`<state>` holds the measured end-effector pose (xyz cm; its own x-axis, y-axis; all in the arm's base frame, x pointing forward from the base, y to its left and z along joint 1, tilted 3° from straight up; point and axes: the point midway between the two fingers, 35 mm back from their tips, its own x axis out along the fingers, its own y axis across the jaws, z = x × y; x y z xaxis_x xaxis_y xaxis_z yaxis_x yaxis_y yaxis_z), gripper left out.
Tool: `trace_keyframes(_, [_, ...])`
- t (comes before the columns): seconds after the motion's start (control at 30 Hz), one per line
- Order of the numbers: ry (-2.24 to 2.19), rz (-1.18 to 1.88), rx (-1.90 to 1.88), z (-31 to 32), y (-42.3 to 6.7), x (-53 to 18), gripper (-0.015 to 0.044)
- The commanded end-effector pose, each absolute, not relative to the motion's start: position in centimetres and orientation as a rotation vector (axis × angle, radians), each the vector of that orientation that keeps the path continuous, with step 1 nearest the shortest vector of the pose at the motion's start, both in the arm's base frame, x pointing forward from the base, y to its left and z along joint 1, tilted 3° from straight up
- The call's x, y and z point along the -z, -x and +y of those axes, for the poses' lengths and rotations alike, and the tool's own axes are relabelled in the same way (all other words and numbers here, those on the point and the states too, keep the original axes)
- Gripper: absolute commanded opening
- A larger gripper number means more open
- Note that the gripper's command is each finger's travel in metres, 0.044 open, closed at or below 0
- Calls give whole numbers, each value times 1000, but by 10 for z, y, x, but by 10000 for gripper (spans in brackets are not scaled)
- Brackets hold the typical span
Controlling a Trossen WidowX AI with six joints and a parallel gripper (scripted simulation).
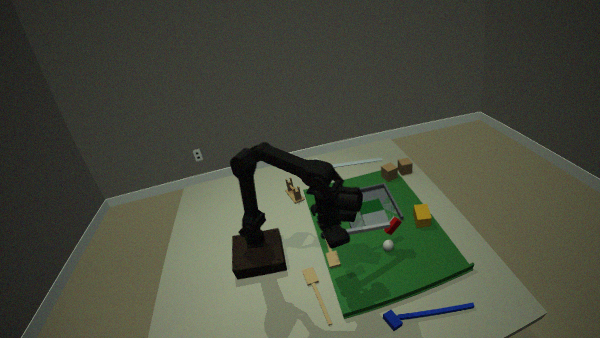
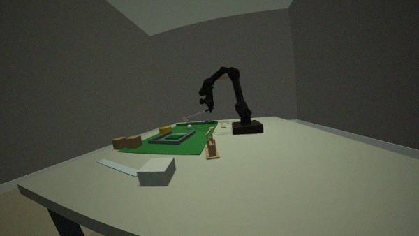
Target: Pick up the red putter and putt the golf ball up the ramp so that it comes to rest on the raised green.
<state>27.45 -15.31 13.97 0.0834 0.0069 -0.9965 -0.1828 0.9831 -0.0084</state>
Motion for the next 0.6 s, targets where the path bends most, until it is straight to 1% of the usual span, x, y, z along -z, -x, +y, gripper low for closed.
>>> trace_keyframes(0.0, [55, 1489, -32, -178, -266, -145, 0])
trace_keyframes(0.1, [7, 1496, 20, -190, -259, -146, 0])
trace_keyframes(0.33, [4, 1496, 24, -191, -259, -144, 0])
trace_keyframes(0.57, [4, 1496, 24, -192, -261, -120, 0])
